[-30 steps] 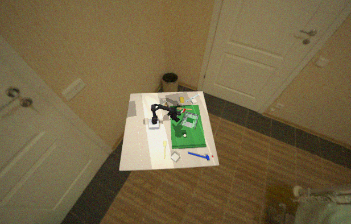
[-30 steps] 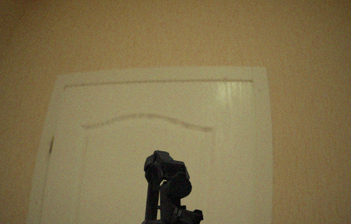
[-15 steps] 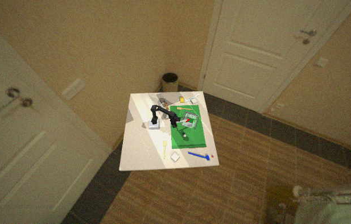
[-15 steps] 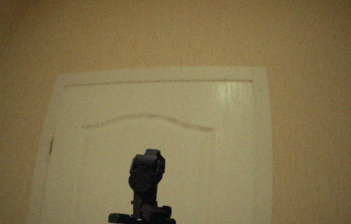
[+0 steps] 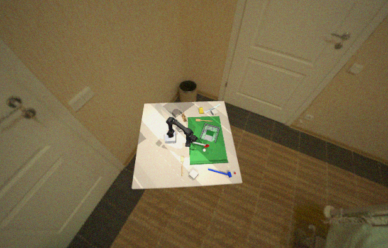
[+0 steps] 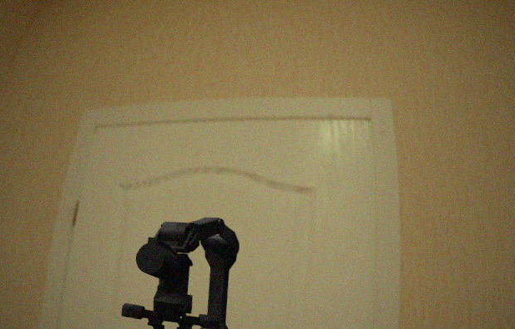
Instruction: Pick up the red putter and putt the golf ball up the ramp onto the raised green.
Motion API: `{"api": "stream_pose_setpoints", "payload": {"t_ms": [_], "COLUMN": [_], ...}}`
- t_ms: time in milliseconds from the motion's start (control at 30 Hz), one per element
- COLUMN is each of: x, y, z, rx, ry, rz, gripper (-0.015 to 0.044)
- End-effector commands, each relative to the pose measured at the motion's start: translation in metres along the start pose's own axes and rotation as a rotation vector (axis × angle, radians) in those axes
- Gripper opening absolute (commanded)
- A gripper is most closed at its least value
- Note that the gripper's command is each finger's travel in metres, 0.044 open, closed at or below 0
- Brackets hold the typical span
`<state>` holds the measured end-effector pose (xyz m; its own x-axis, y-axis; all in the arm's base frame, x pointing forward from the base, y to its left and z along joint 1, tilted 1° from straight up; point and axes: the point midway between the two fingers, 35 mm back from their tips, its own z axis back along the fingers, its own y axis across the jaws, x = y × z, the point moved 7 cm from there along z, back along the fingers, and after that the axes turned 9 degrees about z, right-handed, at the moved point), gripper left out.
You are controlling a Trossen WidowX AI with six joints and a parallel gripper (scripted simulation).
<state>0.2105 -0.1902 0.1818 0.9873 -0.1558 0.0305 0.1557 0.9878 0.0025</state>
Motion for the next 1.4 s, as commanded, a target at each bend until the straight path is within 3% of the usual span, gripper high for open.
{"api": "stream_pose_setpoints", "payload": {"t_ms": [0, 300, 633, 1367], "x": [-0.009, -0.020, -0.021, -0.021], "y": [-0.017, -0.031, -0.032, -0.032], "z": [0.005, 0.004, -0.033, -0.063], "rx": [-0.016, -0.023, -0.023, -0.023], "ry": [0.000, 0.010, 0.010, 0.010], "rz": [-0.119, -0.228, -0.228, -0.228], "gripper": [0.0000, 0.0000, 0.0000, 0.0000]}}
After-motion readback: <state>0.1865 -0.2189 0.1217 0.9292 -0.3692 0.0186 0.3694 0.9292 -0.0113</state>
